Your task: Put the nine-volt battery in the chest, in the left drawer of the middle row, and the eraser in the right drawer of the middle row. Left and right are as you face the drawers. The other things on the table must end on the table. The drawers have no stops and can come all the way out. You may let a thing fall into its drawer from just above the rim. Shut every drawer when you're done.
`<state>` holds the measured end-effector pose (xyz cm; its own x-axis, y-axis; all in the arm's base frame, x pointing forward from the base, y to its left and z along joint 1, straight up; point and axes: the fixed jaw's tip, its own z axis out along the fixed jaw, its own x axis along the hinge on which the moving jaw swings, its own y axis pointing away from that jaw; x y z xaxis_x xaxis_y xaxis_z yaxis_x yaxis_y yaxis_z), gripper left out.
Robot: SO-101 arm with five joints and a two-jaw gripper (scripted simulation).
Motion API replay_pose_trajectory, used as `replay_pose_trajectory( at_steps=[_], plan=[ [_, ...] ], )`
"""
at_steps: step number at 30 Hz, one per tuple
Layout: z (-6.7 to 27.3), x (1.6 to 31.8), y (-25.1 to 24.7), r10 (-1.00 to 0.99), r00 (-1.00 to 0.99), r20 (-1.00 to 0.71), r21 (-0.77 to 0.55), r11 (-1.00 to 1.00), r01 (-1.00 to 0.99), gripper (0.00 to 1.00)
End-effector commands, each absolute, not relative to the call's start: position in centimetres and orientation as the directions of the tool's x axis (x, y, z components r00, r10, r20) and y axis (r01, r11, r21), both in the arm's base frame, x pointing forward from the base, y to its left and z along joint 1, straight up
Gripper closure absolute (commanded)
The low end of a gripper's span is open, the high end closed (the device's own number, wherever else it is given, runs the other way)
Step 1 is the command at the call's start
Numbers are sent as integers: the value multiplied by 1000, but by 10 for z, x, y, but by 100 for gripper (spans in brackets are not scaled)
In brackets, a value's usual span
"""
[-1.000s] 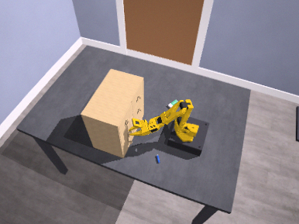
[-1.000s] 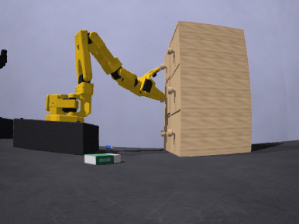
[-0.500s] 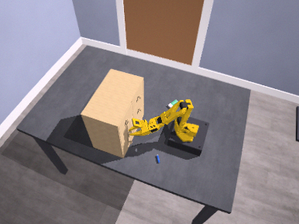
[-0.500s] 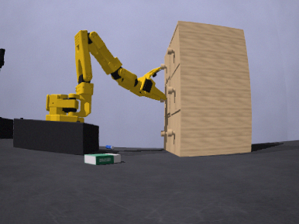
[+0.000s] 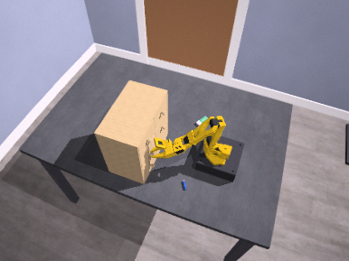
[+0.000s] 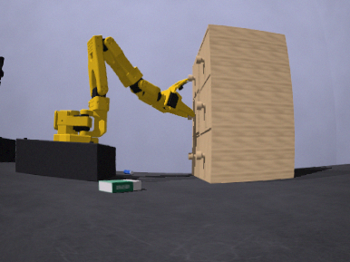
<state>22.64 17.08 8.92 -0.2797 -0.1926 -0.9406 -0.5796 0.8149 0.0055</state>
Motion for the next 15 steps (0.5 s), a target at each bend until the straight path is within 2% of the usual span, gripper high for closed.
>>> replay_pose_trajectory(
  at_steps=[1, 15],
  plan=[
    [88, 227, 170, -192, -283, -940, 6, 818, -576, 97],
    [88, 227, 170, -192, -283, -940, 6, 818, -576, 87]
  ],
)
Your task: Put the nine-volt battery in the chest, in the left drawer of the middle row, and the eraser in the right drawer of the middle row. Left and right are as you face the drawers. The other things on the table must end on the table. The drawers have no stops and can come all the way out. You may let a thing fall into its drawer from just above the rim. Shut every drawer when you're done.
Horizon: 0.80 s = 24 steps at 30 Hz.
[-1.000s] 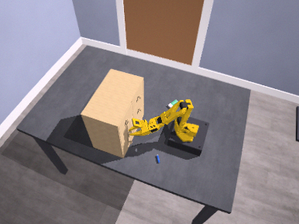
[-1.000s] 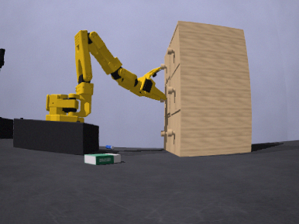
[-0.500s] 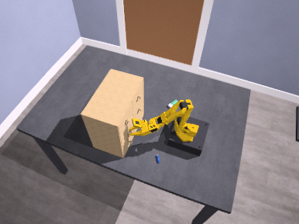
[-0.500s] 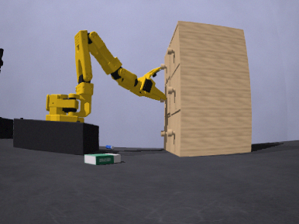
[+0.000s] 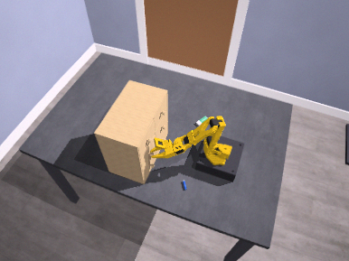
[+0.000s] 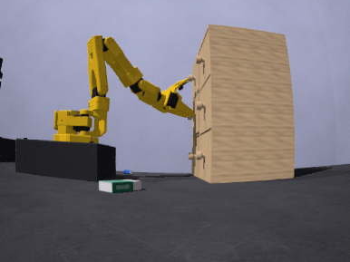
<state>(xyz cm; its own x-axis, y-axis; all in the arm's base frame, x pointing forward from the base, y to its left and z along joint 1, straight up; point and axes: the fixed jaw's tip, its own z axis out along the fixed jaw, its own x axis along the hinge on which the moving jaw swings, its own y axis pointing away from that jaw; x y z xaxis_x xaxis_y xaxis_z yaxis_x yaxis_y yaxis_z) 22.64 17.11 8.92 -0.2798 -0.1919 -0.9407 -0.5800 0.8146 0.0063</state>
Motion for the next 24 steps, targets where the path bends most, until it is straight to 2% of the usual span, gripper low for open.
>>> replay_pose_trajectory(
  at_steps=[1, 16, 24],
  plan=[
    [88, 227, 170, -192, -283, -940, 6, 818, -576, 87],
    [88, 227, 170, -192, -283, -940, 6, 818, -576, 79],
    [91, 208, 170, -210, -271, -939, -1, 792, -611, 79]
  ],
)
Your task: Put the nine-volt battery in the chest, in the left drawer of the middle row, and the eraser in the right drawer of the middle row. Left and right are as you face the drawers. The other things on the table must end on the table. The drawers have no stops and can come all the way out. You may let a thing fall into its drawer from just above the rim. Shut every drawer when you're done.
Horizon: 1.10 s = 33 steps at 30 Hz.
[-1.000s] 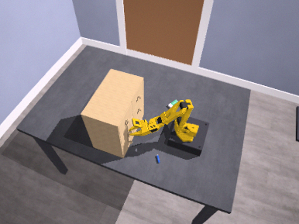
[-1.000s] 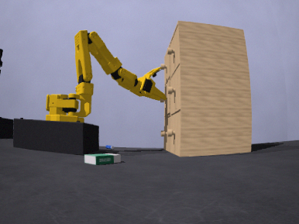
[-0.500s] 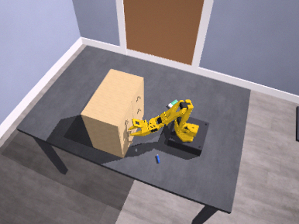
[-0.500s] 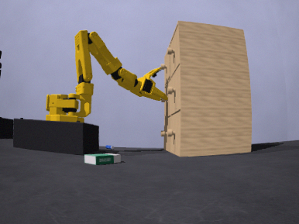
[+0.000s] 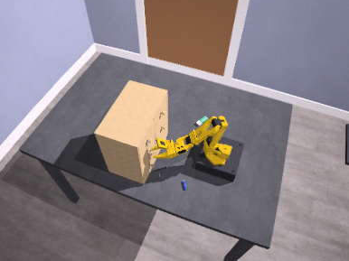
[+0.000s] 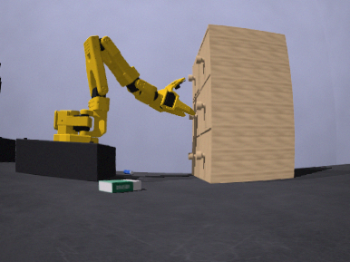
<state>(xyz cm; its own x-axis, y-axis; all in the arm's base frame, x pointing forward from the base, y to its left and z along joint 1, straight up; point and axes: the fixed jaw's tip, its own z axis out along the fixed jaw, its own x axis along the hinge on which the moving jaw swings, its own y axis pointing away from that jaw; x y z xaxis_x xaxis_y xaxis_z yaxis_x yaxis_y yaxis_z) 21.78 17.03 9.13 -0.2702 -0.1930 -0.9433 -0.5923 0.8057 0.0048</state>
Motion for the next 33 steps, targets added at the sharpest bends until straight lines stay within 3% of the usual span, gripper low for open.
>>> replay_pose_trajectory(
  at_steps=[1, 16, 33],
  plan=[
    [91, 206, 170, -212, -270, -939, -2, 789, -615, 79],
    [88, 177, 168, -239, -250, -938, -12, 745, -667, 79],
    [82, 173, 163, -303, -317, -899, -16, 745, -667, 79]
  ],
)
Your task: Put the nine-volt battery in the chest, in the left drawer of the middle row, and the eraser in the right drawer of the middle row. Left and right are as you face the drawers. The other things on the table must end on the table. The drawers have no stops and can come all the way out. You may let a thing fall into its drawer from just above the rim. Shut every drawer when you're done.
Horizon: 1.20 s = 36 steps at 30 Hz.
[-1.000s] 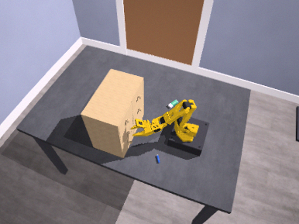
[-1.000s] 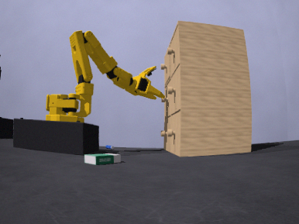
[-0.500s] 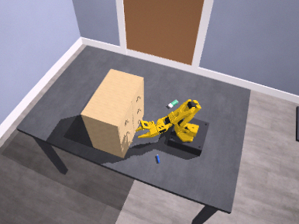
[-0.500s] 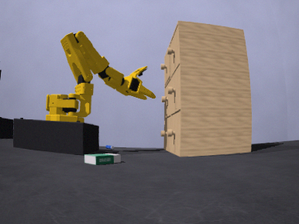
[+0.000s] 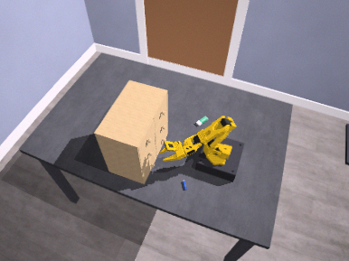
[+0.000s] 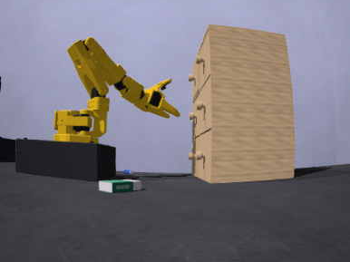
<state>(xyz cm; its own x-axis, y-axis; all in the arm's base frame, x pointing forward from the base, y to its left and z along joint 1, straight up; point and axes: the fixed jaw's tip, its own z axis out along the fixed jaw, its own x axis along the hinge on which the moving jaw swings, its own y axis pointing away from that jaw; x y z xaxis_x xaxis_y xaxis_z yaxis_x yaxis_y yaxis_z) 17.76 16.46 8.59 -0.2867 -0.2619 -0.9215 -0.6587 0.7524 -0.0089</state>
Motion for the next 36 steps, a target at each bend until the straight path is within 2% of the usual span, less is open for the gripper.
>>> replay_pose_trajectory(
  at_steps=[1, 36],
  plan=[
    [81, 172, 162, -312, -326, -893, -16, 745, -667, 79],
    [64, 129, 121, -545, -575, -610, -24, 738, -674, 79]
  ],
)
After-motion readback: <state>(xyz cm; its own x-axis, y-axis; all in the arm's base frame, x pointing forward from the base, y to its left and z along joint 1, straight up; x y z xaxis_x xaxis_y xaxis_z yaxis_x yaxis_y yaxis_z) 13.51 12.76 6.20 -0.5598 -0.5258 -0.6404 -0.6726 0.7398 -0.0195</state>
